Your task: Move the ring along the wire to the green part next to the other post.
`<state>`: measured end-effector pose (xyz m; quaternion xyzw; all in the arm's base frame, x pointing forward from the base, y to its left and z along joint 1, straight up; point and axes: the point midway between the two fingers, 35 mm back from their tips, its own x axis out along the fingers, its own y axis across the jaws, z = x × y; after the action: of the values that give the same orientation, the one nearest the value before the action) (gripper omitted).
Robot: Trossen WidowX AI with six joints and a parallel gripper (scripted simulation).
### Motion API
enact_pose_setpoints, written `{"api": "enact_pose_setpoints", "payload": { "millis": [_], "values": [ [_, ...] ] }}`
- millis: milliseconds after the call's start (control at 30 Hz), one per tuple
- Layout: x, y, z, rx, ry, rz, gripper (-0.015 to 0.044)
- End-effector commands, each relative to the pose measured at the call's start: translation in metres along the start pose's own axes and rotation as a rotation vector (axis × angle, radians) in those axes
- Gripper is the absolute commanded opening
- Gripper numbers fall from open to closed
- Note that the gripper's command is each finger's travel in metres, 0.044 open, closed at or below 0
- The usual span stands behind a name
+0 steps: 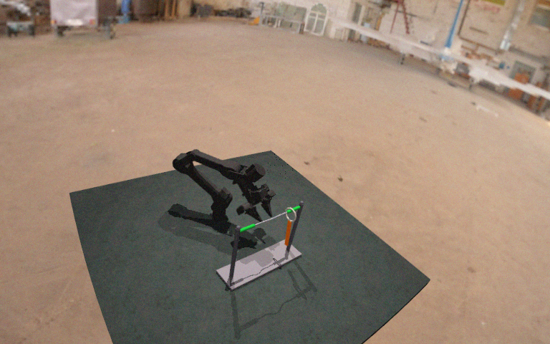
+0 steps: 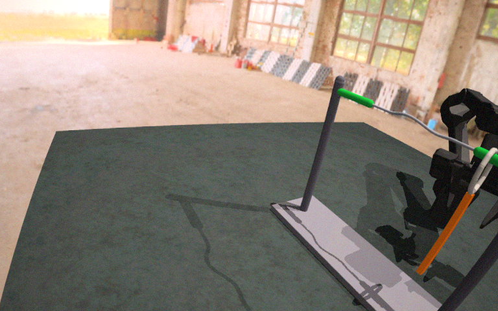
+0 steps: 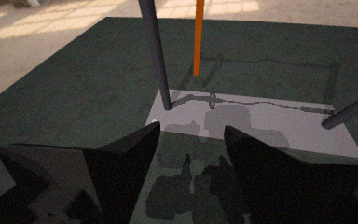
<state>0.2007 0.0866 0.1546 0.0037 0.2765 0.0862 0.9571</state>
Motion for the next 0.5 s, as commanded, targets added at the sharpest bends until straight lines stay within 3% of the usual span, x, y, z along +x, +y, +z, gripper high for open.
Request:
{"api": "enact_pose_setpoints", "payload": {
  "millis": [0,100,467],
  "values": [
    [-0.0244,-0.0025,0.0037,0.008,-0.02,0.007,0.037],
    [-0.0244,-0.0025,0.0037,0.008,-0.02,0.007,0.044],
    [-0.0244,-0.0025,0.0037,0.008,-0.02,0.007,0.044]
  ]
}}
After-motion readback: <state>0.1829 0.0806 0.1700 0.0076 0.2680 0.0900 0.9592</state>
